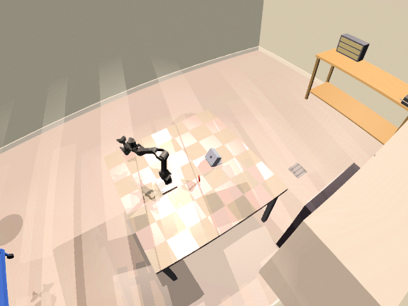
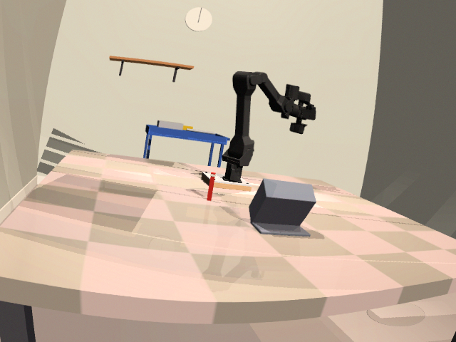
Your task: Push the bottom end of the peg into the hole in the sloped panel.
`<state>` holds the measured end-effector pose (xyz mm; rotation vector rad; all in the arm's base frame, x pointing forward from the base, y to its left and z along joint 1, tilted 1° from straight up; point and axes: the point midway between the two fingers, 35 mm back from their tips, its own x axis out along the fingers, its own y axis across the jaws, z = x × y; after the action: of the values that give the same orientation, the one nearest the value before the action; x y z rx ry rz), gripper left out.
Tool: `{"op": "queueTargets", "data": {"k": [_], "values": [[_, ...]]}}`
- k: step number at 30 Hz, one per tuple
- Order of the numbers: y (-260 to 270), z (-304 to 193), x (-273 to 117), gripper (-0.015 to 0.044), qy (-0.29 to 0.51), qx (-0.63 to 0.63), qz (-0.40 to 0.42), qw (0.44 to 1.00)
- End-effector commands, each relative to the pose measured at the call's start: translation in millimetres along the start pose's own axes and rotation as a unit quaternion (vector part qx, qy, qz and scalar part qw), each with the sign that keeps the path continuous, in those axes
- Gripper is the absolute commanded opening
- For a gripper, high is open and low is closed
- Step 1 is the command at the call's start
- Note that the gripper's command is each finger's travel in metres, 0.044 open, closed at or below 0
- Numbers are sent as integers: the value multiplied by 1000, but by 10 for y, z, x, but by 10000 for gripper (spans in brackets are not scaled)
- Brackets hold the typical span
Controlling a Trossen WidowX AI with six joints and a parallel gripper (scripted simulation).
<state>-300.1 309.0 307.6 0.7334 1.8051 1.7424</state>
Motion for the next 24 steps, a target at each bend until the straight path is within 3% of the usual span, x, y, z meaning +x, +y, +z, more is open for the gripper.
{"op": "queueTargets", "data": {"k": [1,24], "values": [[-36,209,-28,440,-23,-19,-10,1000],[-263,1381,-316,440,-155,-100,-89,979]]}}
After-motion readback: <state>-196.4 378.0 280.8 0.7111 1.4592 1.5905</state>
